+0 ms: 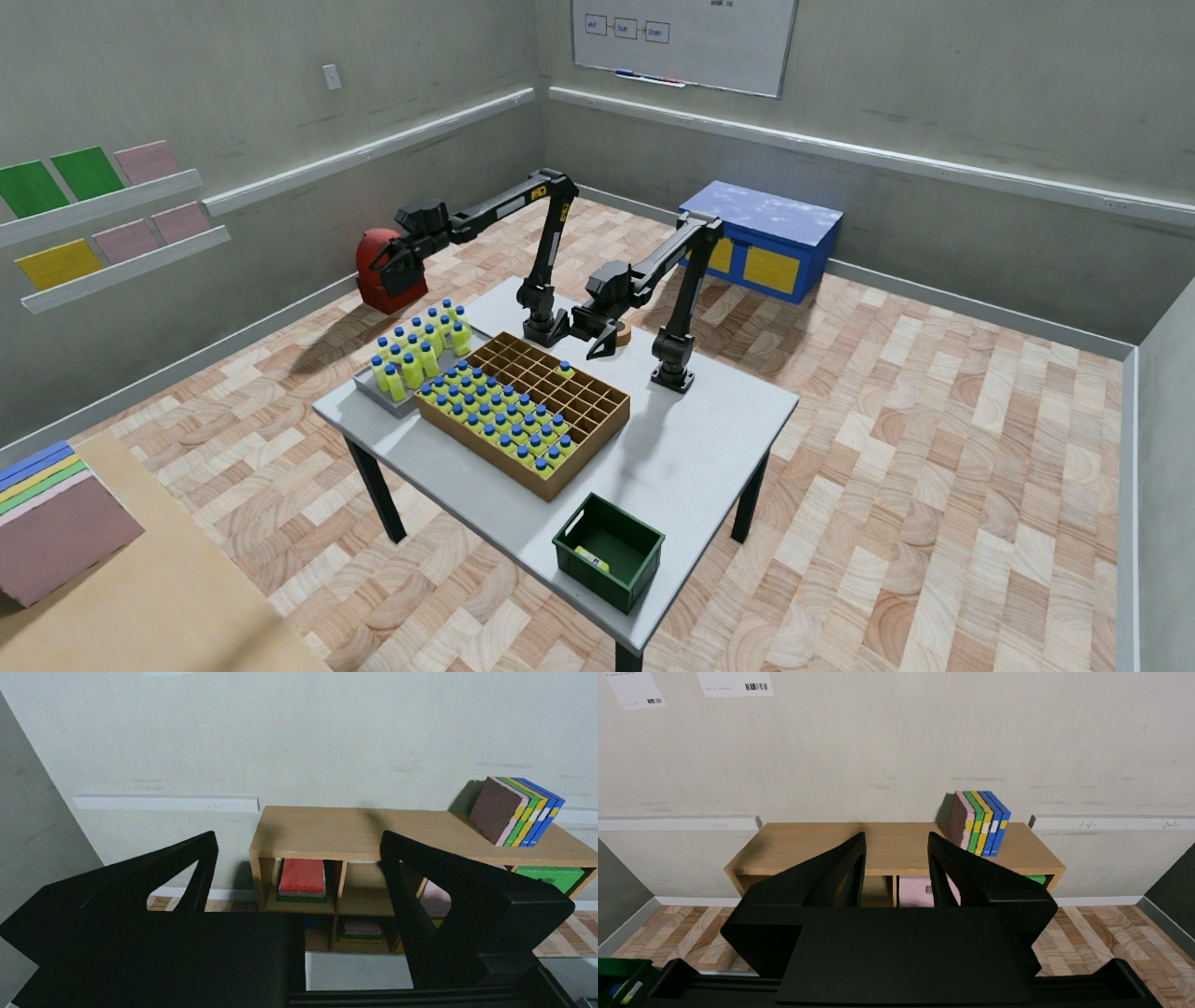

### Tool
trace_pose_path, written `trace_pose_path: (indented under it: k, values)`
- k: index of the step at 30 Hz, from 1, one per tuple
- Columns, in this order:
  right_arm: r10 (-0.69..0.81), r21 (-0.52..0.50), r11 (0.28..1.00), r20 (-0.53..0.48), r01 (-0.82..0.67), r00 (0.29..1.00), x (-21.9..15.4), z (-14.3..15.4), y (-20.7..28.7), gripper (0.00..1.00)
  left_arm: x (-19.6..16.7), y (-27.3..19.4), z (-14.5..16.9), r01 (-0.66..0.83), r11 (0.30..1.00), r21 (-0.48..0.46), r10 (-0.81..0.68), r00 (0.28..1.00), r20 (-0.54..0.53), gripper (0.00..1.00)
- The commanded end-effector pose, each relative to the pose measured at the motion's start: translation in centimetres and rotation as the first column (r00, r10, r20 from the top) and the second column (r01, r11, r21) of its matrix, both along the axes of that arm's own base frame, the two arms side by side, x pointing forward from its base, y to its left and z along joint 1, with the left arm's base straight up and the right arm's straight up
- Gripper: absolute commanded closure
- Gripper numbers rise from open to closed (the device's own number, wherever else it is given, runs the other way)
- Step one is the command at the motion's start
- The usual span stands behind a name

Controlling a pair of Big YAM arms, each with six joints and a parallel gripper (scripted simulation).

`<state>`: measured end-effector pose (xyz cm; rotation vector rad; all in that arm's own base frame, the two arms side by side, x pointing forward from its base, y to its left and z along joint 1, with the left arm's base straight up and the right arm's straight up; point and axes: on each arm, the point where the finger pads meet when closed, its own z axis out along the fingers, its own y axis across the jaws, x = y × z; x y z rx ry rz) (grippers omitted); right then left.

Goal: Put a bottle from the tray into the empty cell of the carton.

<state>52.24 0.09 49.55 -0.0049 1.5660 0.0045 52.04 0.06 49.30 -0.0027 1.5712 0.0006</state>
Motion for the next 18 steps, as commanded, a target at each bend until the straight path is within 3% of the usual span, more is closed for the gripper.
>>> trace_pose_path:
  k: [1, 2, 4, 5, 9, 10, 12, 18]
  values:
    - [-0.010, 0.013, 1.000, 0.022, 0.009, 1.000, -0.5, 1.3, -0.5, 0.58, 0.7, -0.2, 4.1, 0.004, 1.000, -0.002, -0.004, 0.998, 0.058, 0.00]
    - [-0.017, 0.013, 1.000, 0.004, 0.017, 1.000, -1.0, 0.2, -0.7, 0.58, 0.7, -0.2, 4.1, 0.004, 1.000, -0.002, -0.004, 0.998, 0.058, 0.00]
    - [-0.014, 0.013, 1.000, 0.024, 0.014, 1.000, -1.1, 1.4, -0.6, 0.58, 0.7, -0.2, 4.1, 0.004, 1.000, -0.002, -0.004, 0.998, 0.058, 0.00]
    - [-0.019, 0.014, 1.000, 0.000, 0.019, 1.000, -1.1, 0.0, -0.8, 0.58, 0.7, -0.2, 4.1, 0.004, 1.000, -0.002, -0.004, 0.998, 0.058, 0.00]
    - [-0.013, 0.014, 1.000, 0.016, 0.013, 1.000, -0.9, 1.1, -0.5, 0.58, 0.7, -0.2, 4.1, 0.004, 1.000, -0.002, -0.004, 0.998, 0.058, 0.00]
    - [-0.010, 0.014, 1.000, 0.038, 0.010, 0.999, -0.6, 1.9, -0.4, 0.58, 0.7, -0.2, 4.1, 0.004, 1.000, -0.002, -0.004, 0.998, 0.058, 0.56]
    - [-0.018, 0.014, 1.000, 0.017, 0.018, 1.000, -1.0, 0.4, -0.7, 0.58, 0.7, -0.2, 4.1, 0.004, 1.000, -0.002, -0.004, 0.998, 0.058, 0.56]
    - [-0.019, 0.014, 1.000, 0.023, 0.019, 1.000, -1.2, 0.7, -0.7, 0.58, 0.7, -0.2, 4.1, 0.004, 1.000, -0.005, -0.004, 0.998, 0.058, 0.56]
